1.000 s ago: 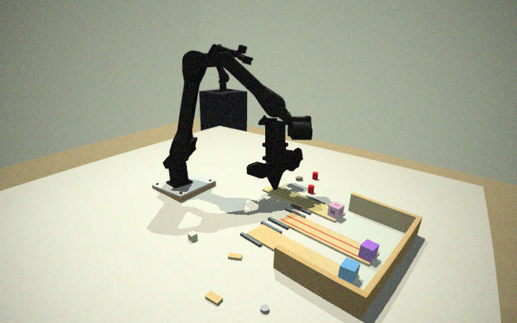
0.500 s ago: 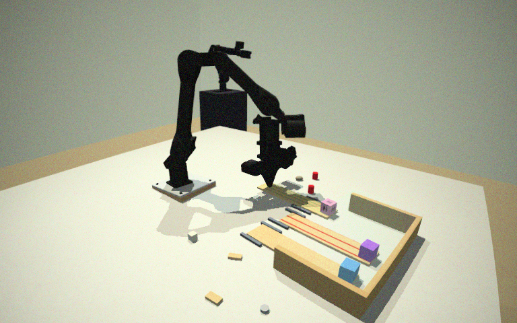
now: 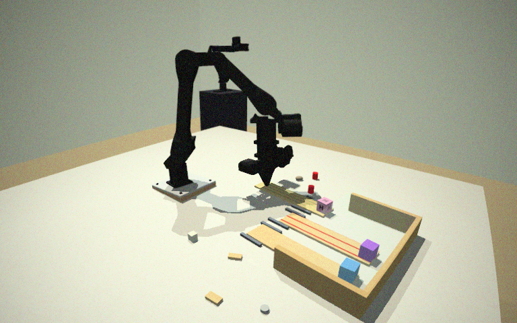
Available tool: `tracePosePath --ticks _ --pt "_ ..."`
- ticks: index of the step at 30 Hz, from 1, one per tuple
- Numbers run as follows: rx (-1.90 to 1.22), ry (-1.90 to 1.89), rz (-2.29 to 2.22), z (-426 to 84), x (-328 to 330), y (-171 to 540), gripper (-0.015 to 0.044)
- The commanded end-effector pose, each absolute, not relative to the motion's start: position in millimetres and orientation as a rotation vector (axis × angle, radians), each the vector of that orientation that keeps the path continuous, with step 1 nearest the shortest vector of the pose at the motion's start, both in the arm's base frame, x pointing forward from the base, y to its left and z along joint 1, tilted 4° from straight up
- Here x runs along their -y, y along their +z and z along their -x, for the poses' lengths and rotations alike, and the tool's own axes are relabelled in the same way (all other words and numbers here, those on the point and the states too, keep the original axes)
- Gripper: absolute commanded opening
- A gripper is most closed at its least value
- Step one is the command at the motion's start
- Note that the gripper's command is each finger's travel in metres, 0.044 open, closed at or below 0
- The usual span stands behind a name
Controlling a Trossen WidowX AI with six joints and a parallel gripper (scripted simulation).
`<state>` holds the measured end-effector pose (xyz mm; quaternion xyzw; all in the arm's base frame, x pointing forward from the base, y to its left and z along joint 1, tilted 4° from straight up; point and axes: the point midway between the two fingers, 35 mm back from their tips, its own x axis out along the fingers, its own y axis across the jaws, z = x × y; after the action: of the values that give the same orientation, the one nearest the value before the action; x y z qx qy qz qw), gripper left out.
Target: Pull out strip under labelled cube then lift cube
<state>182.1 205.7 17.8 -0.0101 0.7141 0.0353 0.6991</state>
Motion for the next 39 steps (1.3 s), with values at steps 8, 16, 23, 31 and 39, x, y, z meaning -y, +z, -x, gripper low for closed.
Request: tracePosePath --ticks 8,16,23,31,39 --pt "-1.621 0.069 0.033 -173.7 -202.1 11.9 0.0" --pt "-1.621 0.069 0.033 -173.7 -202.1 11.9 0.0" --pt "-1.62 0.069 0.033 -185.1 -205.3 60.3 0.0" --pt "-1.619 -0.018 -0.05 -209.1 -206.1 60.2 0.0131" --pt "-1.617 -0.022 -0.054 -241.6 -205.9 62.0 0.0341"
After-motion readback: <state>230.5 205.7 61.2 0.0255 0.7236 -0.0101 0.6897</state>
